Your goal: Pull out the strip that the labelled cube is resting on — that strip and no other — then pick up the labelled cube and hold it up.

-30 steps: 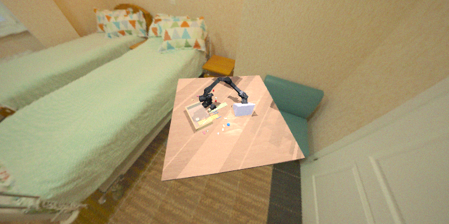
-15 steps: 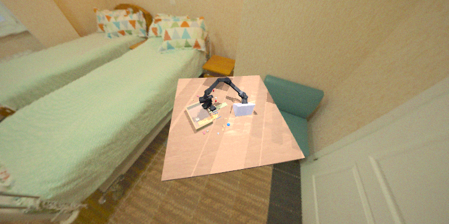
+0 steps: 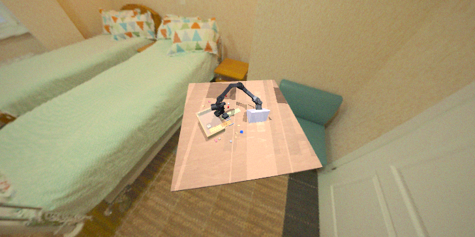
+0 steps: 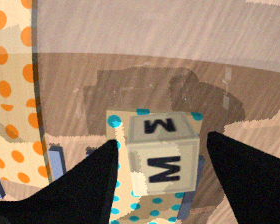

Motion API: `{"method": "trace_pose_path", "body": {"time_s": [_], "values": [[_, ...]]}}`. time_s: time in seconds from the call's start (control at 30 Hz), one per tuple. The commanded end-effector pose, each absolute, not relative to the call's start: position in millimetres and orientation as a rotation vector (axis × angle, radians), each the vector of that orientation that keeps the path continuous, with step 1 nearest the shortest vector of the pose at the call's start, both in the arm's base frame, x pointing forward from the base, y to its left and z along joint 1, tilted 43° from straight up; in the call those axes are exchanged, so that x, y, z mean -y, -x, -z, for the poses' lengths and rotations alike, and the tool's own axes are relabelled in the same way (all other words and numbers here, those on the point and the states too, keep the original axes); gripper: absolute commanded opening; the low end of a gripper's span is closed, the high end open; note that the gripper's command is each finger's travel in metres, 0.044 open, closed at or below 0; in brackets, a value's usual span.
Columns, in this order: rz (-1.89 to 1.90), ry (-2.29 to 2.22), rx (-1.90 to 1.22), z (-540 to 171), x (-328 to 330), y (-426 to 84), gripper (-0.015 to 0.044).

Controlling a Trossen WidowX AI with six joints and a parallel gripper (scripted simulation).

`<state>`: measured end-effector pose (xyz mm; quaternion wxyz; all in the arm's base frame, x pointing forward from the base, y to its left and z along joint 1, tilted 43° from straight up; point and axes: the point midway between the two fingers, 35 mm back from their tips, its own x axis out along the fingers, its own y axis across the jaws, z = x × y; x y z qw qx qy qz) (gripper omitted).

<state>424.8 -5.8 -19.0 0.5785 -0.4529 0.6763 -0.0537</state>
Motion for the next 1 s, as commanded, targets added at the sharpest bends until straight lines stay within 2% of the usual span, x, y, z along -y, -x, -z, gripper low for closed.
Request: {"method": "trace_pose_path", "body": {"time_s": [0.0, 0.1, 0.43, 0.57, 0.97], "values": [[0.122, 1.071, -1.585, 22.1, 6.2, -423.7, 0.0250], [0.125, 1.060, -1.582, 19.5, 5.9, -424.7, 0.0171], [0.125, 1.060, -1.582, 19.5, 5.9, -424.7, 0.0105], [0.125, 1.060, -1.582, 18.2, 4.5, -422.1, 0.0000], [0.119, 1.068, -1.587, -3.9, -16.7, -372.0, 0.0000]]}}
